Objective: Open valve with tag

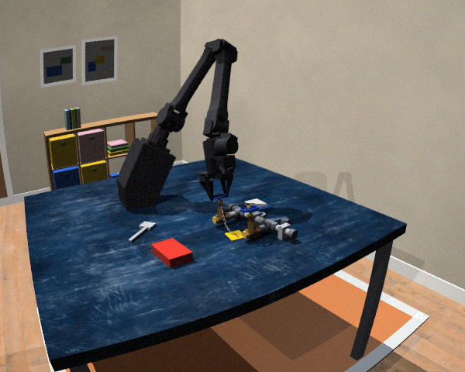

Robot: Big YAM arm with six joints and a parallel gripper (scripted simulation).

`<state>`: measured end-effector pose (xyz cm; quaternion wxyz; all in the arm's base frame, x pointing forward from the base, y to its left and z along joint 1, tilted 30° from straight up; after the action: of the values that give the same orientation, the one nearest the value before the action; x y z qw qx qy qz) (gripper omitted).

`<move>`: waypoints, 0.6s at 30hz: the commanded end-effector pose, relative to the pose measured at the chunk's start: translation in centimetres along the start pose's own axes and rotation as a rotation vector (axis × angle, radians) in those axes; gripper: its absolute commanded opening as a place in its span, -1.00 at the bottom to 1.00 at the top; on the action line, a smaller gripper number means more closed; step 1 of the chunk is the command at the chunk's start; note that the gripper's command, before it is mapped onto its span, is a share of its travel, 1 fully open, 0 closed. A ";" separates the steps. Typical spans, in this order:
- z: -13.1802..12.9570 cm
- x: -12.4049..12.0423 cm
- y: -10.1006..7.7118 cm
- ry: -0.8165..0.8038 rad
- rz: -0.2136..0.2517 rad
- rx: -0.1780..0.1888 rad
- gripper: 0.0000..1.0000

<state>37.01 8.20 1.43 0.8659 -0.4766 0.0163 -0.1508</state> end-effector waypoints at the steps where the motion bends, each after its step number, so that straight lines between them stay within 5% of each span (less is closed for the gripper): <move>1: 0.3 0.4 -0.2 -0.353 -0.008 0.004 -1.00; 18: 0.2 0.4 -0.2 -1.072 -0.009 0.001 -1.00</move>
<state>37.00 8.21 1.43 0.8099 -0.4981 -0.3075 0.0374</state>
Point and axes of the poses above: the point where the finger pads meet when closed, its own y axis out along the fingers, its own z axis across the jaws, x = y × z, the point moved 8 cm from there along -y, back along the fingers, and after that the axes turned 10 degrees about y, right-handed, at the moved point
